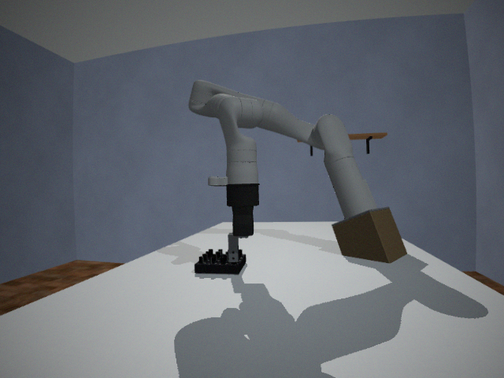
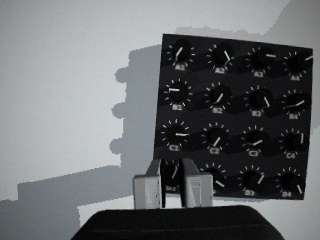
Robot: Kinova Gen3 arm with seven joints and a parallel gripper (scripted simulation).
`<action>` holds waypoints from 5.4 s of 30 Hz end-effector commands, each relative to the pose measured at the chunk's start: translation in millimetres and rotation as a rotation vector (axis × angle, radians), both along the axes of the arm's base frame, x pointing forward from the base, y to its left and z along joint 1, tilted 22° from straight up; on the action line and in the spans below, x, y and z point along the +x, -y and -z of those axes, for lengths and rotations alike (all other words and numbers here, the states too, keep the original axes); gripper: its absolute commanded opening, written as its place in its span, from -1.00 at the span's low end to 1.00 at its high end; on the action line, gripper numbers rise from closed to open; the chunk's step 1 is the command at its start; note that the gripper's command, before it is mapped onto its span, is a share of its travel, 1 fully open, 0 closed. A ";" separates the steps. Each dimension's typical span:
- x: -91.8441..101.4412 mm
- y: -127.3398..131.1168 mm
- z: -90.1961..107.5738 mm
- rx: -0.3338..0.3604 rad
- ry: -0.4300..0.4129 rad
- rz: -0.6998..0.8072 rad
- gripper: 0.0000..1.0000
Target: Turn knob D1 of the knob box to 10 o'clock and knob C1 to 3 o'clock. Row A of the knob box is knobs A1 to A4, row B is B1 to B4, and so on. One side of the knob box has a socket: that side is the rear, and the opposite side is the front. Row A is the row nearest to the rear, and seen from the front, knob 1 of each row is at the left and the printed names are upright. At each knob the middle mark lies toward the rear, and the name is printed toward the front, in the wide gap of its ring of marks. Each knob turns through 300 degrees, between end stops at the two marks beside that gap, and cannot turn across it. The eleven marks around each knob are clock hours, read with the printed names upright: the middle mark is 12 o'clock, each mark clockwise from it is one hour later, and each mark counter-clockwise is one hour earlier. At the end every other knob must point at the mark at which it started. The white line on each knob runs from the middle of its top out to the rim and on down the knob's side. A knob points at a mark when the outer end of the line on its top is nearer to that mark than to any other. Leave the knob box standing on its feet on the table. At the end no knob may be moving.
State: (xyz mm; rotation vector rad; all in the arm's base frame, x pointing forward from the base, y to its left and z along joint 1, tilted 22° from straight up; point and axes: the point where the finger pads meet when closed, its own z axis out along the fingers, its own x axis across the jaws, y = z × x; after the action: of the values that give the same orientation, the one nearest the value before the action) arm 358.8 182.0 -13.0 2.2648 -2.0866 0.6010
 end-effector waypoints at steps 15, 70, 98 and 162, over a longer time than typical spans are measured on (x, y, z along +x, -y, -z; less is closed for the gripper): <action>0.2 -0.6 -0.6 -0.044 -0.042 -0.155 -0.40; 0.3 -0.6 -0.6 -0.295 -0.277 -1.002 -0.40; 0.3 -0.6 -0.6 -0.370 -0.347 -1.254 -0.40; -0.1 -0.9 -1.8 -0.386 -0.362 -1.310 -0.07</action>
State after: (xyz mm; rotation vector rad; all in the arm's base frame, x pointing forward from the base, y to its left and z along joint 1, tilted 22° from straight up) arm 358.5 182.0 -12.6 2.8569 -0.1093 0.4191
